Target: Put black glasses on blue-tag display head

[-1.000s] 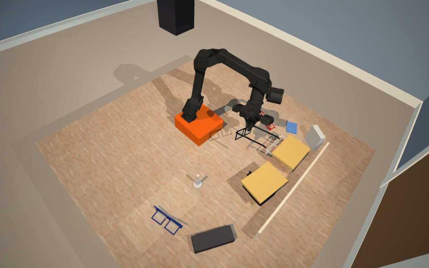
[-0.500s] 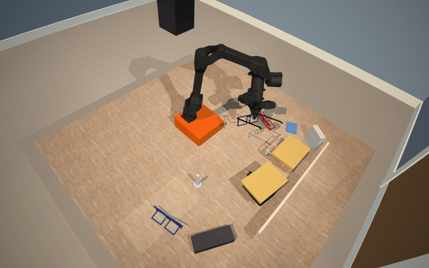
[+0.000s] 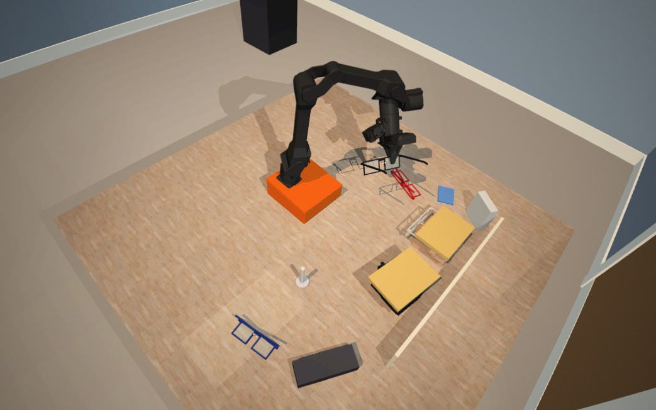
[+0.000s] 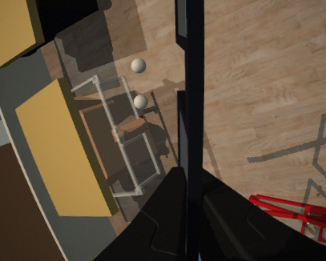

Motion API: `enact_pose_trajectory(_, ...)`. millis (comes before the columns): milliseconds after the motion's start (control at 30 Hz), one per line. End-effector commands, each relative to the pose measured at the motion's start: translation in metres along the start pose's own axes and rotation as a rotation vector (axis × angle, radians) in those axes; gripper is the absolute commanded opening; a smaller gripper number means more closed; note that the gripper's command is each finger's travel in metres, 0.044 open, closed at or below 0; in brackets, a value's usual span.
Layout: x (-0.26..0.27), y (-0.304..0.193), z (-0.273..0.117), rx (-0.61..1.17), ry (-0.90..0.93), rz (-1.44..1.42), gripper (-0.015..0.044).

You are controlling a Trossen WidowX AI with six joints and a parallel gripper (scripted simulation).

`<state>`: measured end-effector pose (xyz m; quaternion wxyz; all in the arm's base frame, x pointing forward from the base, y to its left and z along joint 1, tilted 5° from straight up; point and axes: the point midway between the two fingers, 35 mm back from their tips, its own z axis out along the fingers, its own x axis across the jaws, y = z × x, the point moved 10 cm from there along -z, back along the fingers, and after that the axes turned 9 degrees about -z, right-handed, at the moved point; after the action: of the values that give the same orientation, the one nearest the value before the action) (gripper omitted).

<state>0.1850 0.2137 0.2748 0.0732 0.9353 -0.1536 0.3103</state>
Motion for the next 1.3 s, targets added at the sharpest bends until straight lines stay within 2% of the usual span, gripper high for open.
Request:
enact_pose_trajectory(0,-0.005,-0.002,-0.007,0.017,0.02,0.045,0.0)
enact_pose_trajectory(1267,0.004,0.004,0.007,-0.011,-0.029,-0.013,0.0)
